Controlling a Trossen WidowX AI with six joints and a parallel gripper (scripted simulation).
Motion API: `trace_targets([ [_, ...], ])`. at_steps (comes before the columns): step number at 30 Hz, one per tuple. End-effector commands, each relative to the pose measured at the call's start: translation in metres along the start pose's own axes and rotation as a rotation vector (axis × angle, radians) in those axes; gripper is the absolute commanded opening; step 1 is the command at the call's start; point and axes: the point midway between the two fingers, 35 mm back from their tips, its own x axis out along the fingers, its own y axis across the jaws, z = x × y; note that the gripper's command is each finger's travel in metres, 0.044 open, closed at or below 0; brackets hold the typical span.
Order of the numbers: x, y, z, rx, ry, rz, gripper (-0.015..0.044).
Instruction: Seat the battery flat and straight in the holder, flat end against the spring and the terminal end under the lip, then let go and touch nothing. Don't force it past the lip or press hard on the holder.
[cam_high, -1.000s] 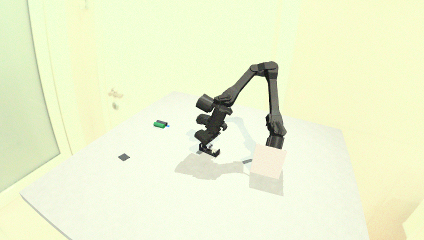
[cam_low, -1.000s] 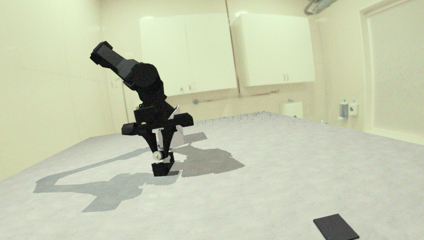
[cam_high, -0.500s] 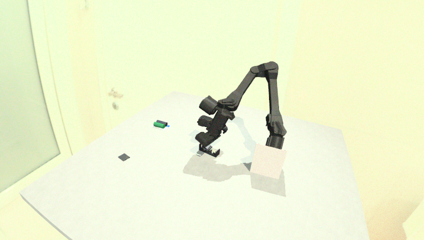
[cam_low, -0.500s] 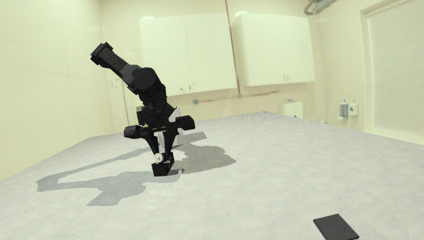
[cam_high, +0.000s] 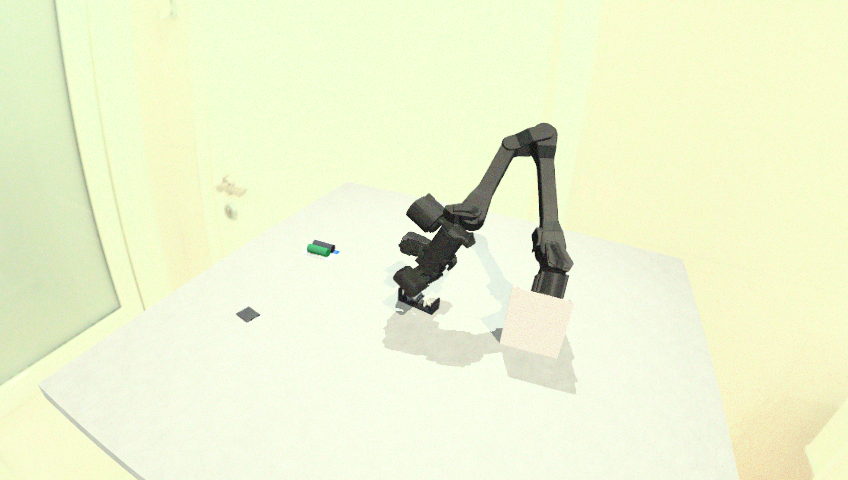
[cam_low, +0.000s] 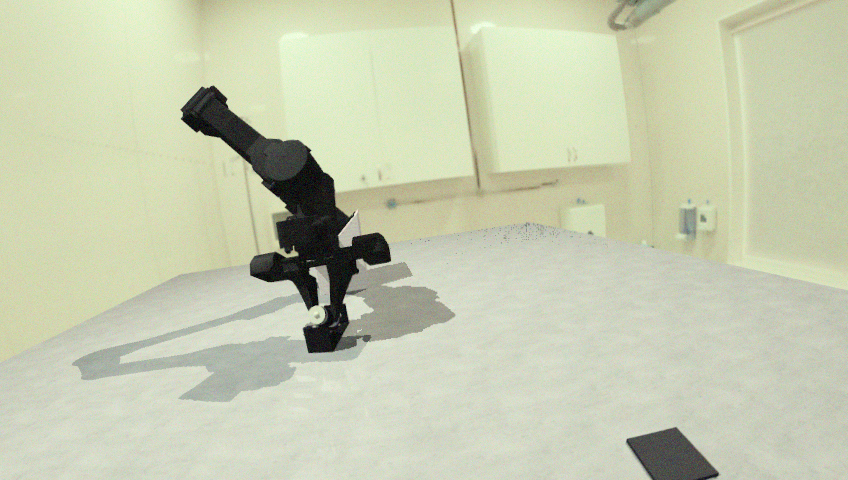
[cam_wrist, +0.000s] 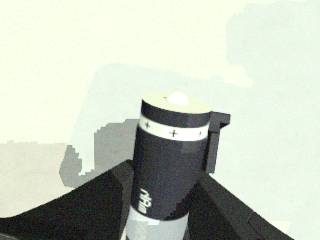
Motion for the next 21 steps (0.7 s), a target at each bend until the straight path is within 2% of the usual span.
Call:
trace_targets([
  [1,0.001,-0.002,-0.004,-0.005,-0.012,-0.001,0.0077],
  [21,-0.001,-0.005,-0.015,-0.010,-0.053,0.000,0.0077],
])
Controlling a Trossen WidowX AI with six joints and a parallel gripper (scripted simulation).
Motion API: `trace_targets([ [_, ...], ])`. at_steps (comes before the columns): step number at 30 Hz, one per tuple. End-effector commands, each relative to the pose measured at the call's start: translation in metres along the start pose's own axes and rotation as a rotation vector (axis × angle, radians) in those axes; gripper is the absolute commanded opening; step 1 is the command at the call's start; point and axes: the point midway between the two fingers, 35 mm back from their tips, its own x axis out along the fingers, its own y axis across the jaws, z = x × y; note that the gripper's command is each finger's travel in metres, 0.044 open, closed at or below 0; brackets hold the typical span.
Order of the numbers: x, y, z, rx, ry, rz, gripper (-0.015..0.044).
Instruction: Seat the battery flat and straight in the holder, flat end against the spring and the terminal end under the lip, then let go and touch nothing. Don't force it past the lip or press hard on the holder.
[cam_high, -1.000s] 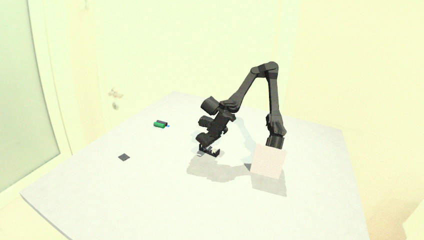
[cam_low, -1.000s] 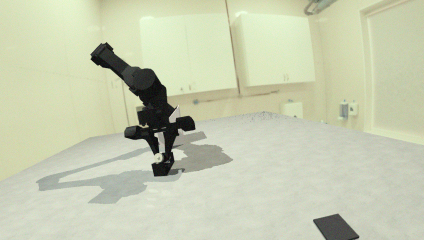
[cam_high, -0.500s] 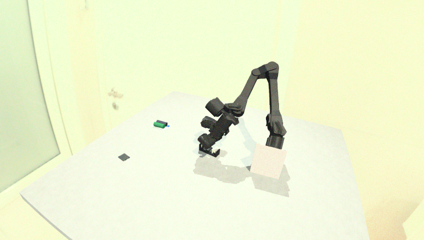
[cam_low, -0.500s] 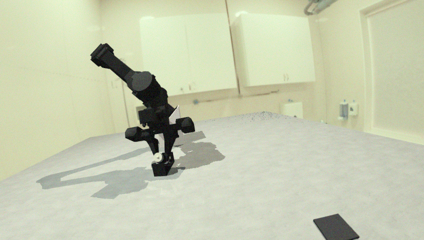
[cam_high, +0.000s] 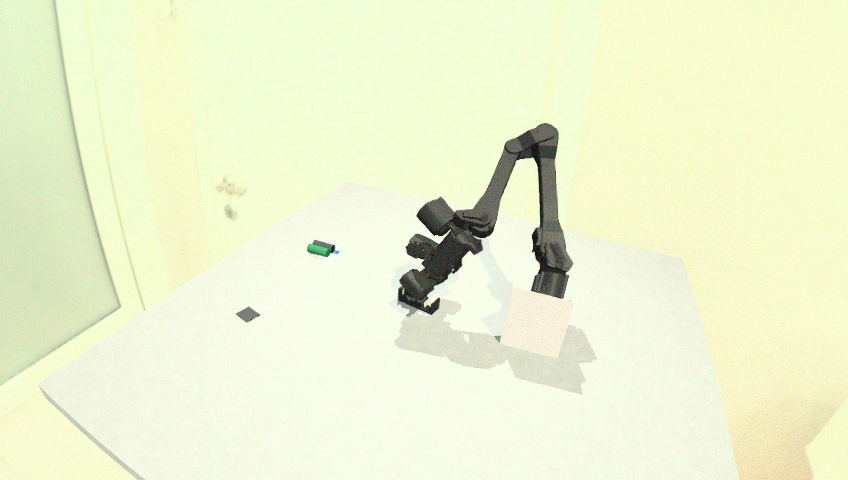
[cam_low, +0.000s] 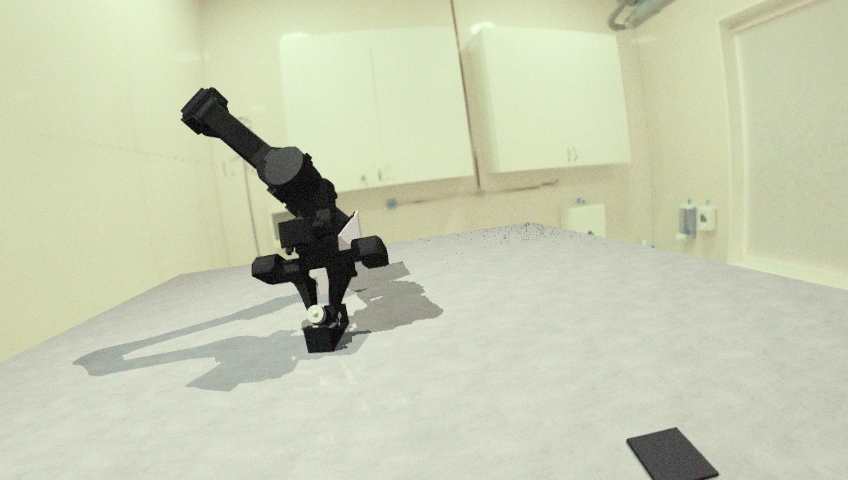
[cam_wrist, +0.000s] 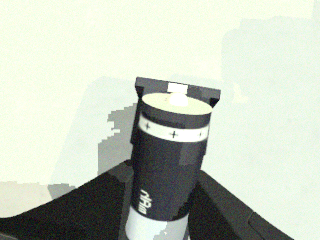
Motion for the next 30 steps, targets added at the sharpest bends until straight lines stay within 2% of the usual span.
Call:
trace_targets([
  [1,-0.001,0.000,-0.005,-0.005,0.003,0.002,0.0077],
  [30,-0.007,0.000,-0.018,-0.007,0.009,0.016,0.0077],
])
